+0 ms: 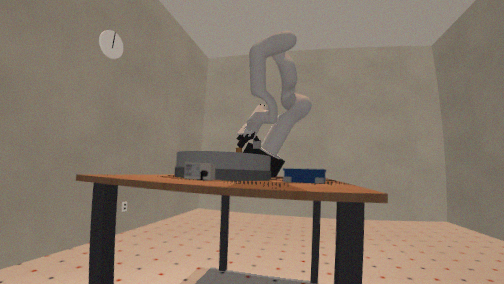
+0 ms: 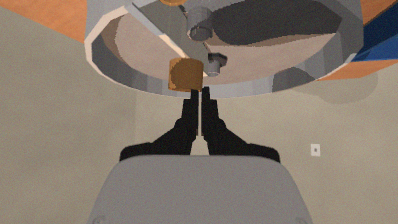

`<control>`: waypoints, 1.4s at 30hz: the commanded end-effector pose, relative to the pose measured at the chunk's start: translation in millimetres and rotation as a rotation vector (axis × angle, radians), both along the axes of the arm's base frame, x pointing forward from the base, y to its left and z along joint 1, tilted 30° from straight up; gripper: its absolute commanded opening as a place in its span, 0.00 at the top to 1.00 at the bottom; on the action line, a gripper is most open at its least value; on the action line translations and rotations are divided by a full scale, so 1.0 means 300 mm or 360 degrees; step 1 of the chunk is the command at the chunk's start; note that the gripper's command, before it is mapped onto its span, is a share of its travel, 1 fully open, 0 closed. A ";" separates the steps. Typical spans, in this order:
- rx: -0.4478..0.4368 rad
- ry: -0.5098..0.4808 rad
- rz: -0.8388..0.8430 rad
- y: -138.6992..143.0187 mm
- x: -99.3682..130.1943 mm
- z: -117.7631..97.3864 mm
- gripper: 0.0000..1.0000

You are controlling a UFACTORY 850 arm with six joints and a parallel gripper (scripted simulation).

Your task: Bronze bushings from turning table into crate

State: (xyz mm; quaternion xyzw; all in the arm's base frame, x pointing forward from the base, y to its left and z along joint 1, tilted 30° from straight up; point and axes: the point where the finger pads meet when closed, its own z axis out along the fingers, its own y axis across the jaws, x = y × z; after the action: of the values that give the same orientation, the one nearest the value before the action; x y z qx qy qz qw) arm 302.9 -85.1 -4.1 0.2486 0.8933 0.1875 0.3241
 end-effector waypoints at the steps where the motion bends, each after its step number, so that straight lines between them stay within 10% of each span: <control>1: 0.0000 -0.0001 0.0000 -0.004 0.001 0.005 1.00; 29: 0.0000 -0.0001 0.0000 0.082 0.036 0.057 1.00; 42: 0.0000 -0.0001 0.0000 0.325 0.135 0.205 1.00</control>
State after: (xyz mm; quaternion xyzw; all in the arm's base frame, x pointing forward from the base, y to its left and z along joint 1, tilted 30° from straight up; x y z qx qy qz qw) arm 331.7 -12.3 41.7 0.2439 0.8915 0.1968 0.3272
